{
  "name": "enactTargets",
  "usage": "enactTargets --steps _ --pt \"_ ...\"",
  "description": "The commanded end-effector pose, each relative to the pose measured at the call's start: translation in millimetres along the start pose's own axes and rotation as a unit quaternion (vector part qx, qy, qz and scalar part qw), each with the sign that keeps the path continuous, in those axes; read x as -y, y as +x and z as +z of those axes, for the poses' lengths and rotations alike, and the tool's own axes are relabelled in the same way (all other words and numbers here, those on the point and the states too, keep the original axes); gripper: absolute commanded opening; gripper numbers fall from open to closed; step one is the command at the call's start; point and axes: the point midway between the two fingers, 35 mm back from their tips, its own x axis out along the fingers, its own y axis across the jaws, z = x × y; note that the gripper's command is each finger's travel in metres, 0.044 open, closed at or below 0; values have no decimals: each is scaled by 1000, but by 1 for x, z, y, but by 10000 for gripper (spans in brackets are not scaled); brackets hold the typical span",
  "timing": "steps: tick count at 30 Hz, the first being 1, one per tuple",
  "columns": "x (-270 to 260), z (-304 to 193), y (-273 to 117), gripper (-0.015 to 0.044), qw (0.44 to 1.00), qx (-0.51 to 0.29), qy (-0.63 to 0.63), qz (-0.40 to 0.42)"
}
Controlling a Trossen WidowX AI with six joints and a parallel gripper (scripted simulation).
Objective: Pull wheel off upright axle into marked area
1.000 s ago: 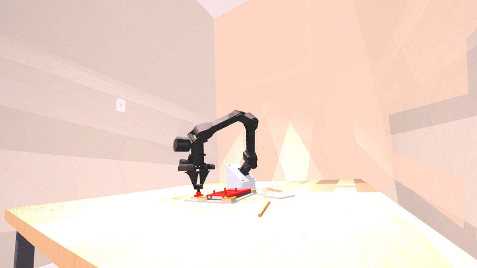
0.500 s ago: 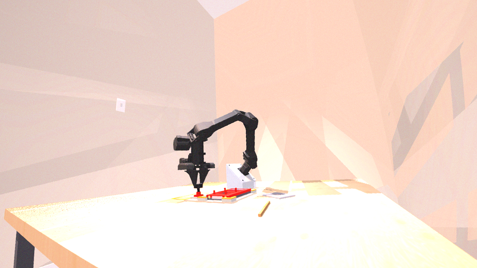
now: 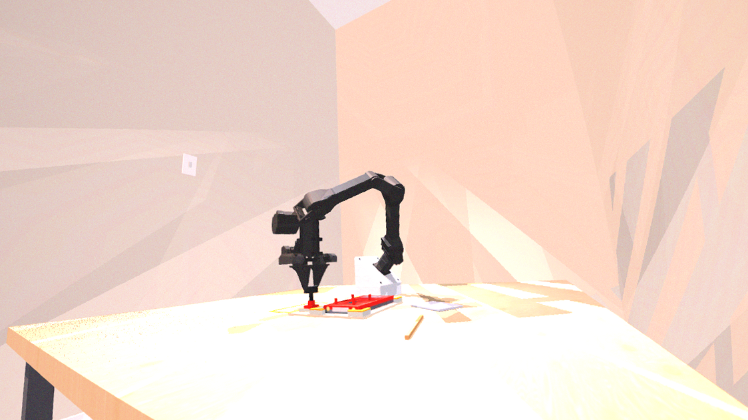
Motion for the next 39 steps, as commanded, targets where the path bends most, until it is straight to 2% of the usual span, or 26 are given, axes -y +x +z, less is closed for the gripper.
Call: enactTargets --steps 1,32,39 --pt "-1 0 -3 0 1000 2 -3 2" --pt "-1 0 -14 0 1000 1 -2 1" --pt "0 1 -34 0 1000 2 -1 1"
